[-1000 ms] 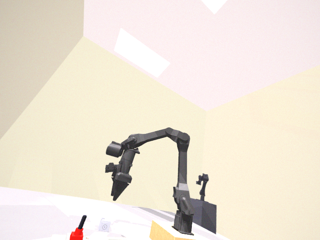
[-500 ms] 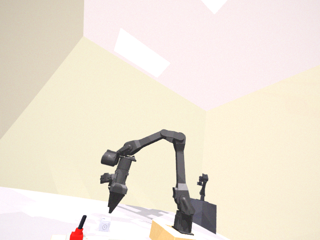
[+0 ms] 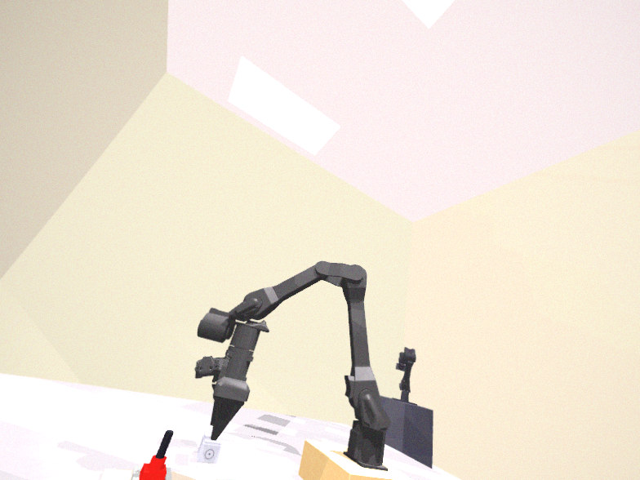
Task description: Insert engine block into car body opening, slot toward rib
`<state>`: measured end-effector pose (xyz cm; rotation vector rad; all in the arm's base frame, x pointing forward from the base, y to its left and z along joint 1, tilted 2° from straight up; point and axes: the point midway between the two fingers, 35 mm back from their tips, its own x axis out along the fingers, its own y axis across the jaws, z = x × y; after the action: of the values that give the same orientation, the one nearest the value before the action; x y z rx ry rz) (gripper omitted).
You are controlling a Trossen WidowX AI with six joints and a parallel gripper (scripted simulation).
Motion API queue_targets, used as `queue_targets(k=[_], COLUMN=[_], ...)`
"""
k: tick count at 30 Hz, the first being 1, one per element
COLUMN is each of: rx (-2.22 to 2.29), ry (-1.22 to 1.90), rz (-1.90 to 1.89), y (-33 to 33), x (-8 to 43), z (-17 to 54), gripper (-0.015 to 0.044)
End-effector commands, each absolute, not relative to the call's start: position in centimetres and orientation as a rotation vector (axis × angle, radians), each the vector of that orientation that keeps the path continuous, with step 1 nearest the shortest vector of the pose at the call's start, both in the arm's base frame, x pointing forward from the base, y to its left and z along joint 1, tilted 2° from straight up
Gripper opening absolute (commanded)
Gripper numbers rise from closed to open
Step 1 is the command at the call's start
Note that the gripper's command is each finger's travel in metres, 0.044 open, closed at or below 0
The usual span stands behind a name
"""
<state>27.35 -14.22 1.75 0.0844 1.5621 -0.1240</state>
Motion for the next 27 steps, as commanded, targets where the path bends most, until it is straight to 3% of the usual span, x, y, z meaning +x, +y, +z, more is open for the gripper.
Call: queue_targets(k=[1,13,21,27], rx=[0.088,0.088,0.088,0.088], ry=[1.573,1.573,1.573,1.573], rz=[-0.115,-0.115,-0.115,-0.115], y=[-14.1,-14.0,-14.0,-14.0], x=[27.1,27.0,27.0,27.0], z=[0.8,-0.9,-0.9,-0.9], gripper=[0.0440,0.0440,0.0230,0.0190])
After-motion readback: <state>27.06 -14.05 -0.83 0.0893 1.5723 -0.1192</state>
